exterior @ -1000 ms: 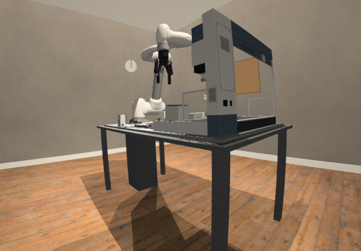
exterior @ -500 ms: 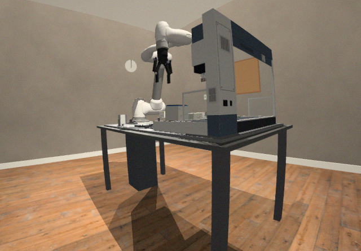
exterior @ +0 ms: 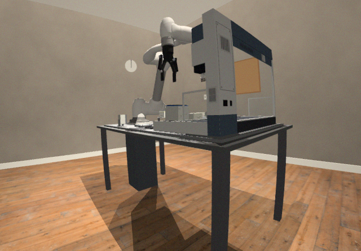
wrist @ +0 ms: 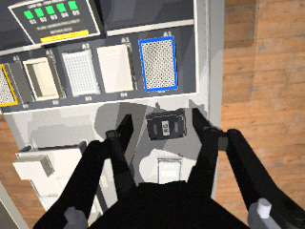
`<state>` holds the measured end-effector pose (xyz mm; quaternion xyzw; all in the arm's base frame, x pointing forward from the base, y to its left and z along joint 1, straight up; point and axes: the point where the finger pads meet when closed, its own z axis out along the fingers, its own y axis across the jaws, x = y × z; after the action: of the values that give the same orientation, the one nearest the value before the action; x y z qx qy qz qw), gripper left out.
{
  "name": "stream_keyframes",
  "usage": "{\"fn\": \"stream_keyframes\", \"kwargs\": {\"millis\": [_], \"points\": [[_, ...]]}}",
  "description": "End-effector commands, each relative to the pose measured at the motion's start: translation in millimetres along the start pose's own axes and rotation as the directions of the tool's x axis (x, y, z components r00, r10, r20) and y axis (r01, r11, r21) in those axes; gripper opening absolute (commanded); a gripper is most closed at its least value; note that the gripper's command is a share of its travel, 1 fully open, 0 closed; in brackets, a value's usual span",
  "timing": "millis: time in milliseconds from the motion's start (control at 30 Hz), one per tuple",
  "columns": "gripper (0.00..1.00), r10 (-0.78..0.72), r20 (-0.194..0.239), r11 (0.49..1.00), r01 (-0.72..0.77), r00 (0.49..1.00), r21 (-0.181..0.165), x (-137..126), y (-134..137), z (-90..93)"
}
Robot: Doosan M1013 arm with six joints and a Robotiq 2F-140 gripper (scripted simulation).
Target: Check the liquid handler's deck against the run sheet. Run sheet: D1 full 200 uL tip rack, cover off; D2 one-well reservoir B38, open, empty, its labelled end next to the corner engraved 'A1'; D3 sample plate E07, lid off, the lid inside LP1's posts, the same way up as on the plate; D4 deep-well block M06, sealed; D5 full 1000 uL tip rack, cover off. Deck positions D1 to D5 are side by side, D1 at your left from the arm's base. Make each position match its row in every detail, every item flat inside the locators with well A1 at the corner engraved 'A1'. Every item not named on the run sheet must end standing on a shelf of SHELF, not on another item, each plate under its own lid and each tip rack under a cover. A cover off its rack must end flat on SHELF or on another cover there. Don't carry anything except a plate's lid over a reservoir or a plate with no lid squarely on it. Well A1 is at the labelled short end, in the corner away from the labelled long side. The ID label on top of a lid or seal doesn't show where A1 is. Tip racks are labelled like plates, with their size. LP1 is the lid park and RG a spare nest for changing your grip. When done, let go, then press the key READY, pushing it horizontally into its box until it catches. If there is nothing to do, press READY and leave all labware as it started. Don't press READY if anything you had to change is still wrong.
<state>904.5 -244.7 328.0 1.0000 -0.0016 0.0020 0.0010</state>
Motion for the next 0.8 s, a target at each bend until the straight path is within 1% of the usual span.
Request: {"fn": "stream_keyframes", "kwargs": {"millis": [0,133,200,467,767], "points": [[0.66,0.000,-0.001,1.000,0.000,1.000,0.000,15,0,-1.7],[0.66,0.000,-0.001,1.000,0.000,1.000,0.000,35,0,-1.8],[0.66,0.000,-0.001,1.000,0.000,1.000,0.000,35,0,-1.8],[0.66,0.000,-0.001,1.000,0.000,1.000,0.000,73,1,-1.8],[0.66,0.000,-0.001,1.000,0.000,1.000,0.000,73,1,-1.8]]}}
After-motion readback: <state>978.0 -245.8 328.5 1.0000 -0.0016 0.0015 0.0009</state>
